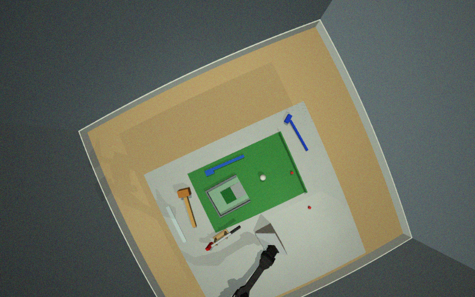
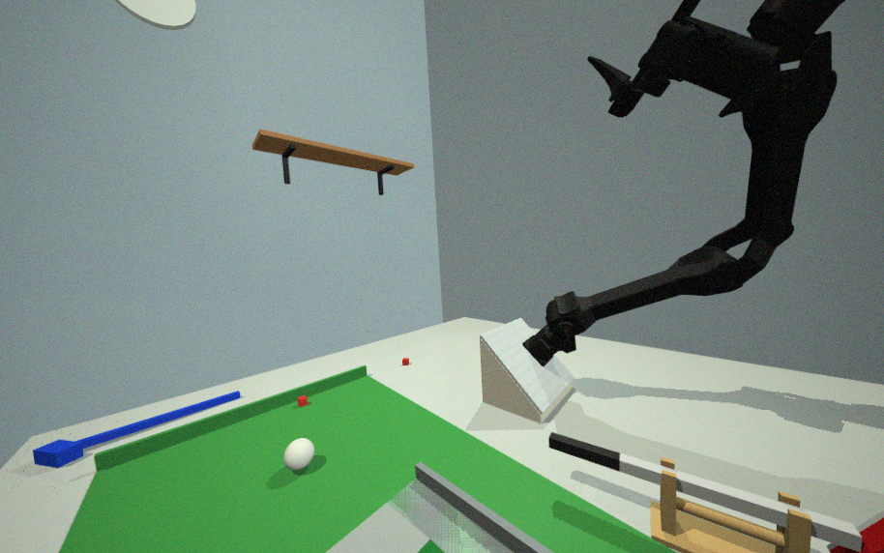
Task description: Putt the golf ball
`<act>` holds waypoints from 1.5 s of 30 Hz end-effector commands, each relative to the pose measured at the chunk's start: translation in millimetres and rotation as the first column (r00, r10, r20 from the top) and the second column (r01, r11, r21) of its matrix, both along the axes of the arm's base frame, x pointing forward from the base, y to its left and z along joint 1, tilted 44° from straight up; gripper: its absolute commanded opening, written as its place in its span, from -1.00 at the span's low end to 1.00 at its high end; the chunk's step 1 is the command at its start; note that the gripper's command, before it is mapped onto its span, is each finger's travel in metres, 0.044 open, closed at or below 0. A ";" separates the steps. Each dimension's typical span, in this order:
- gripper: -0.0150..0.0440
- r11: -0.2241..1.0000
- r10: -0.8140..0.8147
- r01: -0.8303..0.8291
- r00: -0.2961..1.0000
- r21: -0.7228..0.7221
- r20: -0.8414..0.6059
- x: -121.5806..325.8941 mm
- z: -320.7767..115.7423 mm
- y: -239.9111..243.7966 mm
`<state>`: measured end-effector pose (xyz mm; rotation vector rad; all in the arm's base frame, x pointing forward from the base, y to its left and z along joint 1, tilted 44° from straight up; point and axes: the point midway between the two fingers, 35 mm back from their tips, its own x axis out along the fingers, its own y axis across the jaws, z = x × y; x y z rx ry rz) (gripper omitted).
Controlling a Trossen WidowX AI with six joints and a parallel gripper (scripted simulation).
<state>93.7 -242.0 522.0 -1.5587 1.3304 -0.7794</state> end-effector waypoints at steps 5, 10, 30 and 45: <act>1.00 0.937 0.136 -0.179 0.978 0.300 0.159 66.4 -74.5 -18.4; 1.00 0.791 0.139 -0.282 0.947 0.543 0.289 112.5 -138.0 -13.2; 1.00 -0.426 -0.460 -0.091 0.878 0.900 -0.130 192.2 -356.4 136.4; 1.00 -0.988 -0.149 0.065 -0.100 0.143 -0.984 166.8 -409.9 275.2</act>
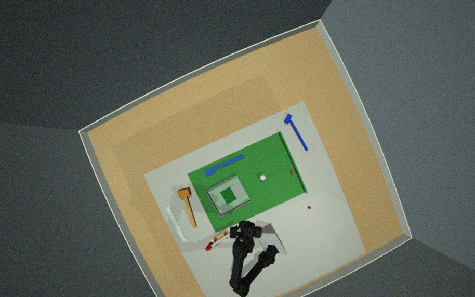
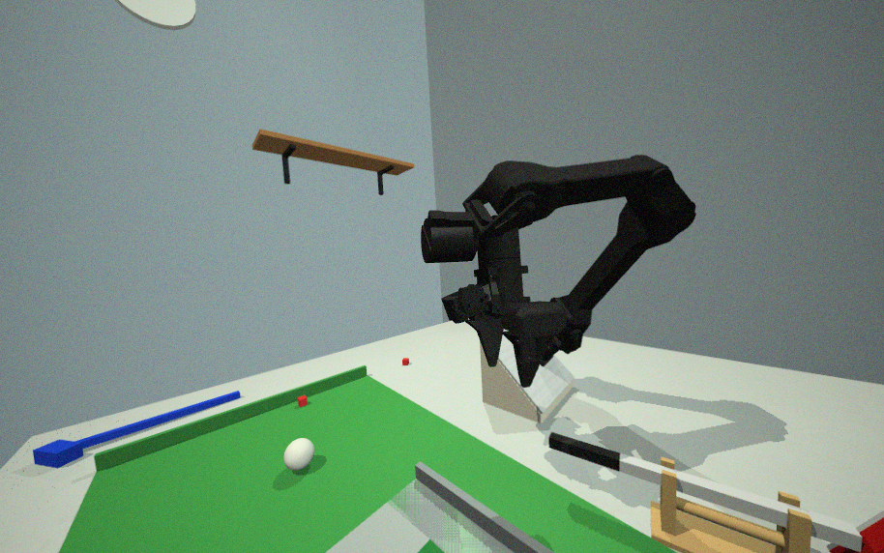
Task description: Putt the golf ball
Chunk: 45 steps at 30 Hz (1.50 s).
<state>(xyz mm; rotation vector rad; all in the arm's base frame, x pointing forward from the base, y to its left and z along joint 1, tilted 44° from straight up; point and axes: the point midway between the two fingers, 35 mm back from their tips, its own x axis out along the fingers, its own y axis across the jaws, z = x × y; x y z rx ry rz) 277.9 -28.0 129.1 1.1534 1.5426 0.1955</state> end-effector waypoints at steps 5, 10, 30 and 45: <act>1.00 0.846 -0.095 0.459 0.629 0.270 -0.772 -24.7 -19.0 75.6; 1.00 0.846 -0.095 0.459 0.629 0.270 -0.772 -24.7 -19.0 75.6; 1.00 0.847 -0.092 0.457 0.630 0.272 -0.771 -25.1 -24.8 98.8; 1.00 0.847 -0.092 0.457 0.630 0.272 -0.771 -25.1 -31.3 122.0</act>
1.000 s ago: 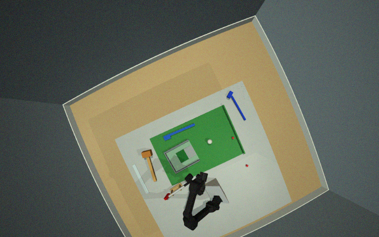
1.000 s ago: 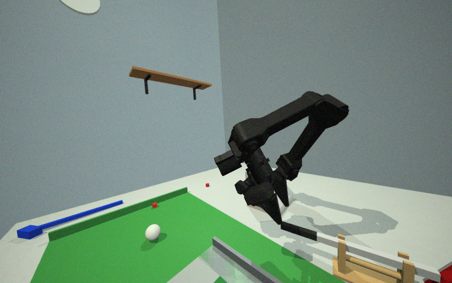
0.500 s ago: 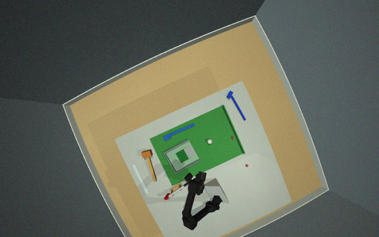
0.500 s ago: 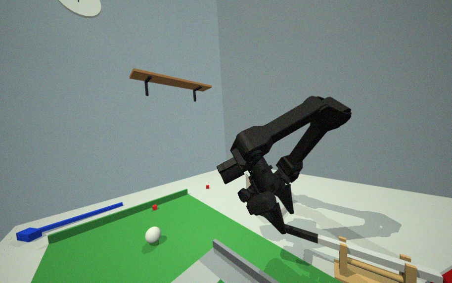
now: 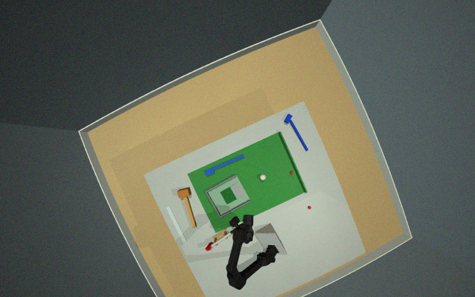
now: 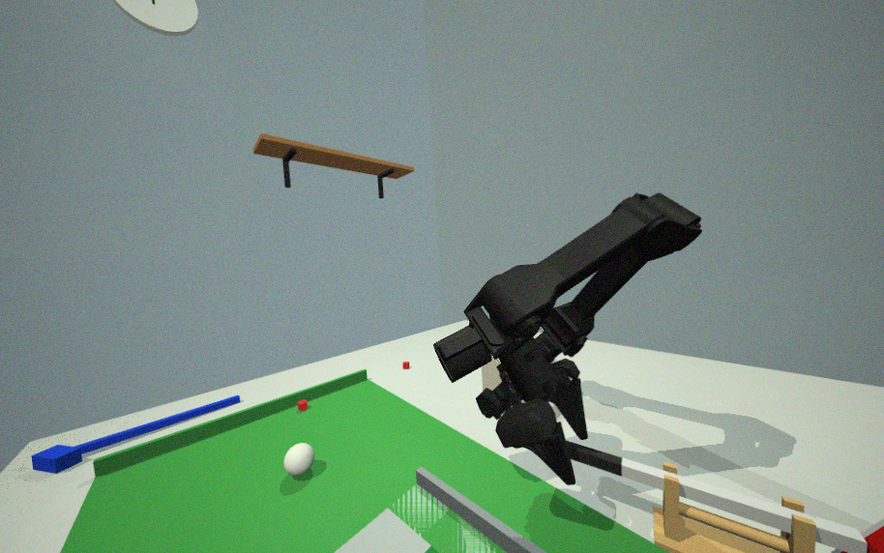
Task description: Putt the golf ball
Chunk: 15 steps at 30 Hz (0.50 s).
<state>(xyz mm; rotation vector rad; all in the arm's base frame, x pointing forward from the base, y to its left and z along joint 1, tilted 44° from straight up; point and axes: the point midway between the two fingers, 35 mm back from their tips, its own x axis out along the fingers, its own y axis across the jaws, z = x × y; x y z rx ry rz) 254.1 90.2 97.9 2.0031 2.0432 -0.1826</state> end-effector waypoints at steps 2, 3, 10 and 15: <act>1.00 1.000 -0.006 0.006 1.000 0.004 -0.004 -1.2 -0.8 5.4; 1.00 1.000 -0.006 0.006 1.000 0.003 -0.004 -1.2 -1.2 6.5; 1.00 1.000 -0.007 0.007 1.000 0.003 -0.004 -1.1 -4.4 17.1; 1.00 1.000 -0.006 0.006 1.000 0.005 -0.004 -1.3 -5.9 24.6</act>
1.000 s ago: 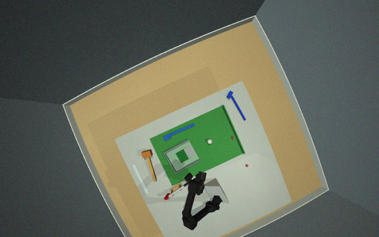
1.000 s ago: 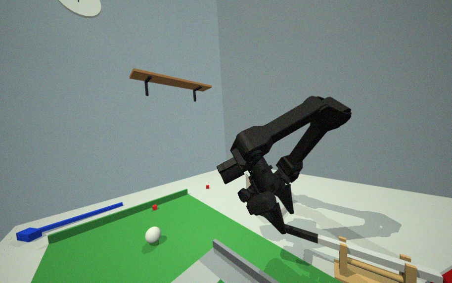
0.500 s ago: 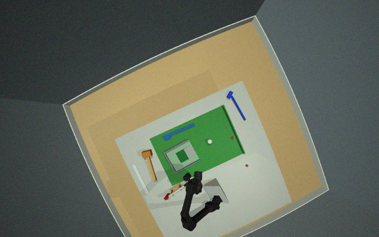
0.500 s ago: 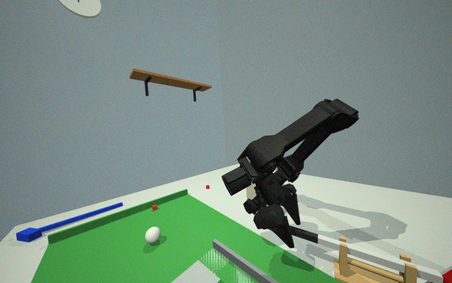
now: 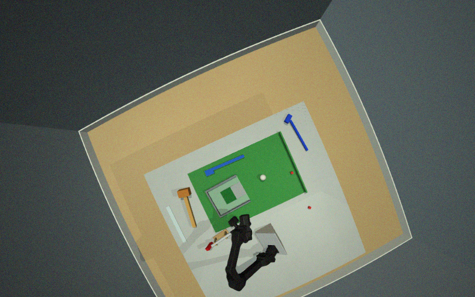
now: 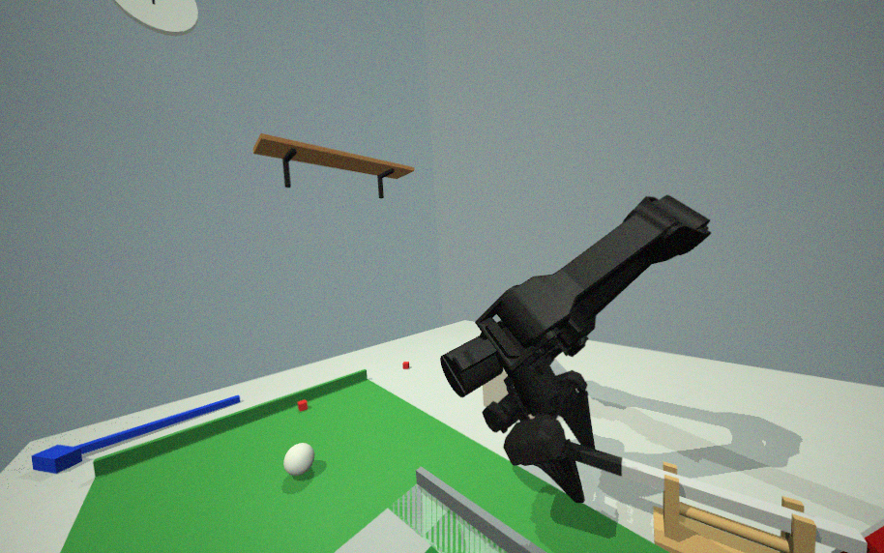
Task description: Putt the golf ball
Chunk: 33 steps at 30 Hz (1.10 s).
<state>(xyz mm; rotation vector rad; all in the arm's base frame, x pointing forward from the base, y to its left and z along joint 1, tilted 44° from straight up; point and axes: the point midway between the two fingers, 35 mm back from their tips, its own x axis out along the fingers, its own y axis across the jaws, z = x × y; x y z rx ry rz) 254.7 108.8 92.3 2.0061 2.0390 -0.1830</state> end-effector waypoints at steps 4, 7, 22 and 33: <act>0.91 1.000 0.001 -0.001 1.000 0.001 0.000 -0.3 -0.6 3.8; 0.64 1.000 0.001 -0.001 1.000 0.001 0.000 -0.3 -0.6 3.8; -0.49 1.000 0.001 -0.001 1.000 0.001 0.000 -0.3 -0.6 3.8; -0.49 0.998 -0.054 0.054 0.998 -0.031 -0.024 2.0 22.1 -20.6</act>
